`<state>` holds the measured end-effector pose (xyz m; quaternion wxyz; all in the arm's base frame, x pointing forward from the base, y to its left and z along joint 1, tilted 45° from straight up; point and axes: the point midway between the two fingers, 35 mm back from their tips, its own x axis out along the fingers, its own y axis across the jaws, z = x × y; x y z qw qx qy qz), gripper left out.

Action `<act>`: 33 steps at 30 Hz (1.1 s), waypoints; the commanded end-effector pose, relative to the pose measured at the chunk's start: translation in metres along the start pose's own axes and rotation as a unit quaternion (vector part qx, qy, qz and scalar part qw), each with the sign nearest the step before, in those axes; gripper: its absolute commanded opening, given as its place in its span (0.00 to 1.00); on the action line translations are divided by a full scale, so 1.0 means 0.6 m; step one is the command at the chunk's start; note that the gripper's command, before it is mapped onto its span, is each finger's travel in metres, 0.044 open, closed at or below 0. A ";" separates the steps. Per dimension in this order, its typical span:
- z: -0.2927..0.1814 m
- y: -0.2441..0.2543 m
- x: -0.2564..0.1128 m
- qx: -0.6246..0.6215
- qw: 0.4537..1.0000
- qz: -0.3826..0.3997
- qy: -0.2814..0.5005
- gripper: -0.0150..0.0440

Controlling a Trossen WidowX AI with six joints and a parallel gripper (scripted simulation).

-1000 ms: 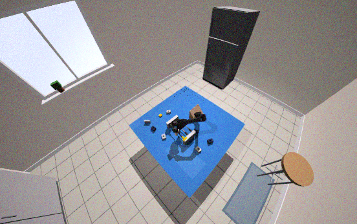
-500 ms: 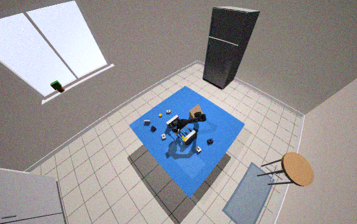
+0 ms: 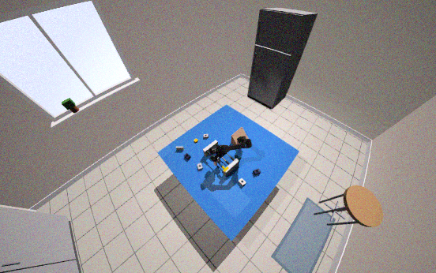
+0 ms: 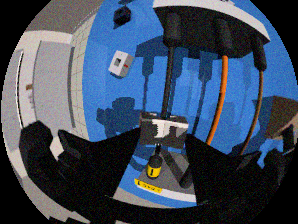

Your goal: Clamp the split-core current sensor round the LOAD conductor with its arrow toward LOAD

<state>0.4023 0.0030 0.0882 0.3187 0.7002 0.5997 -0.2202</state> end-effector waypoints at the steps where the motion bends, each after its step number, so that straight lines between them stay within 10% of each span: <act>1: 0.001 0.000 -0.001 0.000 1.000 0.001 0.000 0.25; 33: -0.001 0.024 0.008 0.001 0.994 -0.108 0.002 0.25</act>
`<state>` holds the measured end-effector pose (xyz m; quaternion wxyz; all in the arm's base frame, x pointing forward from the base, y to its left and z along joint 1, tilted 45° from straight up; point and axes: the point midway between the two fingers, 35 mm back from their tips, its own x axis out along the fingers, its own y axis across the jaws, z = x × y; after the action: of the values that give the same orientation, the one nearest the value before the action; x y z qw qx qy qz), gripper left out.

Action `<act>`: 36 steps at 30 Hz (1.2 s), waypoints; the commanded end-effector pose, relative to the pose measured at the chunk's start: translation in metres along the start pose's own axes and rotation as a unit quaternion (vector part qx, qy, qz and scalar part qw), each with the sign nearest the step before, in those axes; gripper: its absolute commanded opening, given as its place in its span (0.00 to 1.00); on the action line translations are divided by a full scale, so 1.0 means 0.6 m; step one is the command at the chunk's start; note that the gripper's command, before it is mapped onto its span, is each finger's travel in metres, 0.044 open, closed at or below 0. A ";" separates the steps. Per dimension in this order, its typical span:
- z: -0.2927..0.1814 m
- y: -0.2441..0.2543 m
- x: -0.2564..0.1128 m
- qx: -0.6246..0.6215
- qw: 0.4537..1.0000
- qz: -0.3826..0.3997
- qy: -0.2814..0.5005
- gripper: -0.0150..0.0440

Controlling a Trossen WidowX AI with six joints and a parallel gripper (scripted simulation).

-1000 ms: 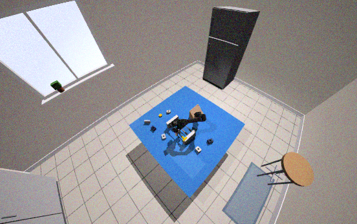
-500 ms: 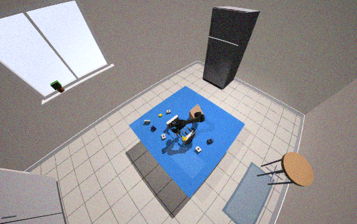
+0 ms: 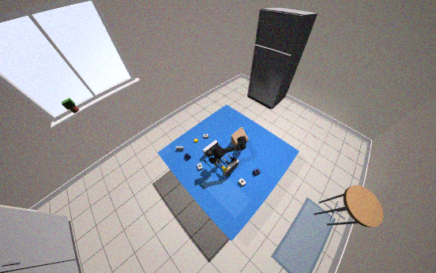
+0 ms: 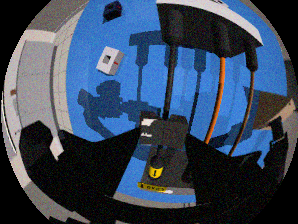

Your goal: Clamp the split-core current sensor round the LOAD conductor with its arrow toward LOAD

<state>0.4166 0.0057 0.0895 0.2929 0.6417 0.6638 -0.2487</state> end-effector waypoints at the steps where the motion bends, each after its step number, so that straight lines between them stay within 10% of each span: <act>1: 0.002 0.002 0.002 -0.002 1.000 -0.018 -0.001 0.25; 18: 0.000 0.001 0.000 0.000 1.000 -0.005 0.000 1.00; 36: -0.001 -0.003 0.072 -0.002 1.000 -0.010 0.001 1.00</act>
<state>0.4133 0.0367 0.0599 0.2923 0.6299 0.6743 -0.2512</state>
